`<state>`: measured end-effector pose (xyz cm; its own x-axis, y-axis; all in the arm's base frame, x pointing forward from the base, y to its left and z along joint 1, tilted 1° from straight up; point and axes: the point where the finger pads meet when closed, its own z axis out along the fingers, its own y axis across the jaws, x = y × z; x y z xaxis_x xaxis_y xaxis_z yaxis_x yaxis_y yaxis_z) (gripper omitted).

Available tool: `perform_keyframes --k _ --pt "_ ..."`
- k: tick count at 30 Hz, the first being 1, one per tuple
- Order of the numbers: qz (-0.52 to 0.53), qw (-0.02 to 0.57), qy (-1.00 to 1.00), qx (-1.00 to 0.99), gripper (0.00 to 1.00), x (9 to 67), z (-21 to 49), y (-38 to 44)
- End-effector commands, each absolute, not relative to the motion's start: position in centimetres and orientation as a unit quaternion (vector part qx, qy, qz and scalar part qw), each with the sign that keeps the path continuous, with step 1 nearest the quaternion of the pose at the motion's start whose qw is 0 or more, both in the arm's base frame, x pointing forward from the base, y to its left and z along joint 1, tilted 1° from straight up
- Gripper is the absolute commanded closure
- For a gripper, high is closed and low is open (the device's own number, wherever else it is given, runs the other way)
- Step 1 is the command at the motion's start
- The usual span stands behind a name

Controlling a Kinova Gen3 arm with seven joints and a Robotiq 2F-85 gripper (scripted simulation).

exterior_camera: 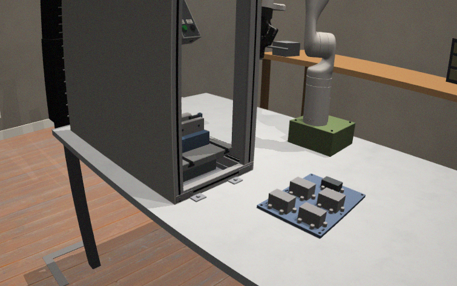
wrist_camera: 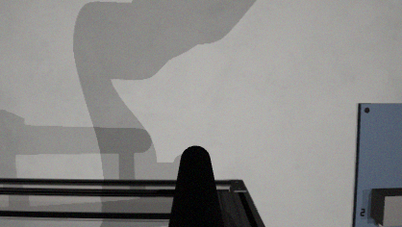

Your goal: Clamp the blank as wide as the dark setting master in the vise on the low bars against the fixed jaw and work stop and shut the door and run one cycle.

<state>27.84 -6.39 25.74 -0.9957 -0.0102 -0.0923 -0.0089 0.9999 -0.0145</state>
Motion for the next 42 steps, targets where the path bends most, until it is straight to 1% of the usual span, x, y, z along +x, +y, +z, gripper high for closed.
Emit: perform_keyframes --k 1,24,29,42 --pt "-0.007 0.047 0.999 -0.005 0.61 27.9 25.8 -6.4" --pt "-0.005 0.05 0.999 -0.007 0.61 28.0 25.8 -7.4" --pt "-0.005 0.05 0.999 -0.007 0.61 28.1 25.9 -11.2" --pt "-0.005 0.048 0.999 -0.005 0.61 27.9 25.8 -12.0"
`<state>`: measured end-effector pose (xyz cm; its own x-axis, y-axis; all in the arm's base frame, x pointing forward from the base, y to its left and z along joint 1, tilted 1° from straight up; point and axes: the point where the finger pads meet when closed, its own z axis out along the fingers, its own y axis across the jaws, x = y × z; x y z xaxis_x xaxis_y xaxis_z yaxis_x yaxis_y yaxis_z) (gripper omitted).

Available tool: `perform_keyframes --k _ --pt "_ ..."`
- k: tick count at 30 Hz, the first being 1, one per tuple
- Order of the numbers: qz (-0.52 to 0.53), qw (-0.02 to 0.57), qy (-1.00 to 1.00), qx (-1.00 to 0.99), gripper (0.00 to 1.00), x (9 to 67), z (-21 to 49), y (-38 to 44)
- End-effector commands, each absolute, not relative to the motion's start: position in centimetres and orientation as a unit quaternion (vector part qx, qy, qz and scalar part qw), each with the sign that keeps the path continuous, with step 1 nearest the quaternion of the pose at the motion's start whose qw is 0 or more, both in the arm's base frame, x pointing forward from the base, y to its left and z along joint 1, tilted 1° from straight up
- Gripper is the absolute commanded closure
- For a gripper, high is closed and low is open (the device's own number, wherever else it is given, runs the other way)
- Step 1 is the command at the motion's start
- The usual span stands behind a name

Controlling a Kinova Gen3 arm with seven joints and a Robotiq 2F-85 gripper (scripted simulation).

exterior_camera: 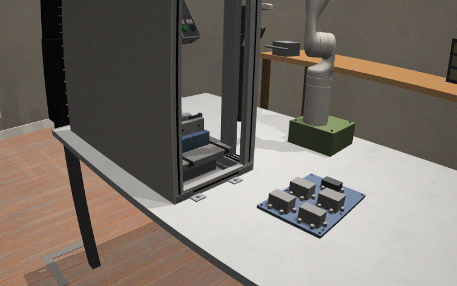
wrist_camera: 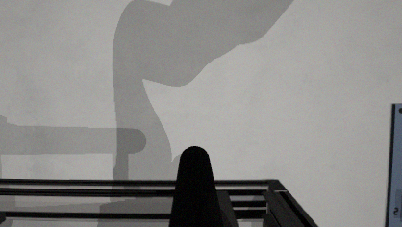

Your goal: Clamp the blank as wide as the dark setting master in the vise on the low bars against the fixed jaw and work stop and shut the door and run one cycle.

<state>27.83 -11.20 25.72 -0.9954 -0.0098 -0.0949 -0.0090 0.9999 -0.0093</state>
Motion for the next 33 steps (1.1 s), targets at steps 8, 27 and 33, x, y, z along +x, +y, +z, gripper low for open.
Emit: perform_keyframes --k 8,27,33 --pt "-0.005 0.05 0.999 -0.007 0.61 28.2 25.9 -15.2" --pt "-0.005 0.05 0.999 -0.007 0.61 28.2 25.9 -19.4" --pt "-0.005 0.05 0.999 -0.007 0.61 28.2 25.9 -19.4"
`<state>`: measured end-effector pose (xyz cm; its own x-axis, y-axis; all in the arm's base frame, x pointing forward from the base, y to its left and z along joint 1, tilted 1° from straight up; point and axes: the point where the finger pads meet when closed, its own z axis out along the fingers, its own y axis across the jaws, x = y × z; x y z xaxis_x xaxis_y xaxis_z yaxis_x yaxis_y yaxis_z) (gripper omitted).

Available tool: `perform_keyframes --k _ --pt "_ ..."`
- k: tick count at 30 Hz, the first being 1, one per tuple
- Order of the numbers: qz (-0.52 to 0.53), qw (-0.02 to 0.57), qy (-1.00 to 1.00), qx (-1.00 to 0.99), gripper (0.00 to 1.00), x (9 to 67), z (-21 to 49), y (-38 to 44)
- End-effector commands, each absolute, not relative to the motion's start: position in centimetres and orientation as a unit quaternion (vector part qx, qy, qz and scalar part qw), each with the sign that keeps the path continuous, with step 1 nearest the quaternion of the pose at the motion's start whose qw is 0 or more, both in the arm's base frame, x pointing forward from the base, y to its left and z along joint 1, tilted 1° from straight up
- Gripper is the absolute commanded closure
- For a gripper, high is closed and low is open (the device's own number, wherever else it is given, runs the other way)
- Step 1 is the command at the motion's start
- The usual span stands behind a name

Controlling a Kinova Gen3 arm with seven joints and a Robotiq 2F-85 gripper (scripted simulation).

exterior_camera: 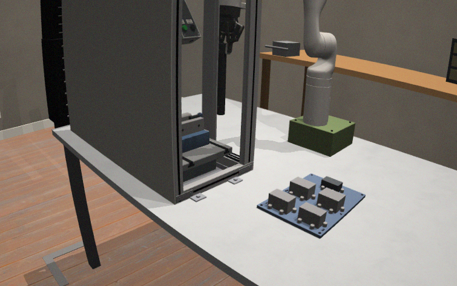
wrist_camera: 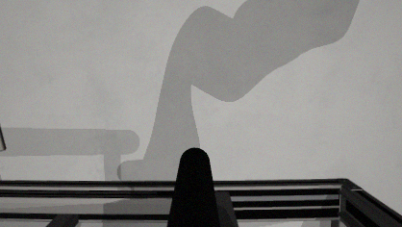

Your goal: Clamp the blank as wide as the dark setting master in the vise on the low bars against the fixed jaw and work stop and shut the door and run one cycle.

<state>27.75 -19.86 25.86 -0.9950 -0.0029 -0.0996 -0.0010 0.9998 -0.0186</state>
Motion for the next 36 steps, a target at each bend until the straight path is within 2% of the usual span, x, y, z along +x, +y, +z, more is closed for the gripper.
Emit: perform_keyframes --k 1,5,17,22,36 --pt "-0.009 0.05 0.999 -0.002 0.61 27.9 25.9 -20.6" --pt "-0.005 0.05 0.999 -0.007 0.61 28.3 26.0 -23.8" --pt "-0.005 0.05 0.999 -0.007 0.61 28.3 26.0 -23.8" --pt "-0.005 0.05 0.999 -0.007 0.61 28.4 26.0 -27.7" --pt "-0.004 0.05 0.999 -0.004 0.61 28.4 26.0 -28.9"
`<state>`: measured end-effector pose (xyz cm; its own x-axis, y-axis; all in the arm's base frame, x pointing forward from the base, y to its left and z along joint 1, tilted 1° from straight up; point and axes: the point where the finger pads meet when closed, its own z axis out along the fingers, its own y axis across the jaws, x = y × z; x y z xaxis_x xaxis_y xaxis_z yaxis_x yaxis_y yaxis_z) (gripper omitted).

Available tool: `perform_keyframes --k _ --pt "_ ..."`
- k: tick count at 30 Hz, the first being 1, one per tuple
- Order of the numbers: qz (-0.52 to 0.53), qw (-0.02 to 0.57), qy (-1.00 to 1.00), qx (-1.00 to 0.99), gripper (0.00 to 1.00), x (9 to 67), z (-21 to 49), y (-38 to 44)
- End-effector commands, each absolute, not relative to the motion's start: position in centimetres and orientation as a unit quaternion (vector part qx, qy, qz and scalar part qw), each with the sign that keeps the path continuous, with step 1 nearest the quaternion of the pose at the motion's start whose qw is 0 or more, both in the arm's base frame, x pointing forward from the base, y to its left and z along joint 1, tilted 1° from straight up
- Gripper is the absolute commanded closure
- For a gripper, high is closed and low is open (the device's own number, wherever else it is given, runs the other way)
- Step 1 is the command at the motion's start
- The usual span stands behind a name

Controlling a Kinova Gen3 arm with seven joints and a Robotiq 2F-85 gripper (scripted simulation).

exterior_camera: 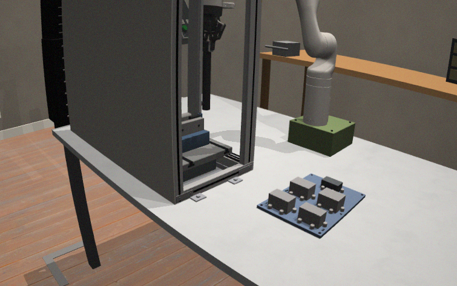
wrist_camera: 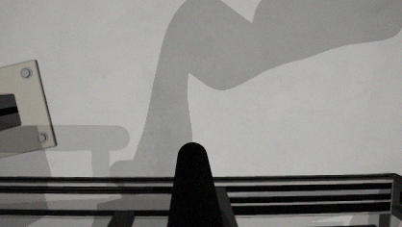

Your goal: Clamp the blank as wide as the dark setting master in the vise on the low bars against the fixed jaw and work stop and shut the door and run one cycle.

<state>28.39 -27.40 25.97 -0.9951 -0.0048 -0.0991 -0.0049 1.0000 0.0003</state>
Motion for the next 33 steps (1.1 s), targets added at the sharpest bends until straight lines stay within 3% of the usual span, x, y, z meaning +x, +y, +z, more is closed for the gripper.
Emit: perform_keyframes --k 1,33 --pt "-0.004 0.05 0.999 -0.005 0.61 28.5 26.1 -29.7" --pt "-0.001 0.05 0.999 -0.004 0.61 28.5 26.1 -31.6"
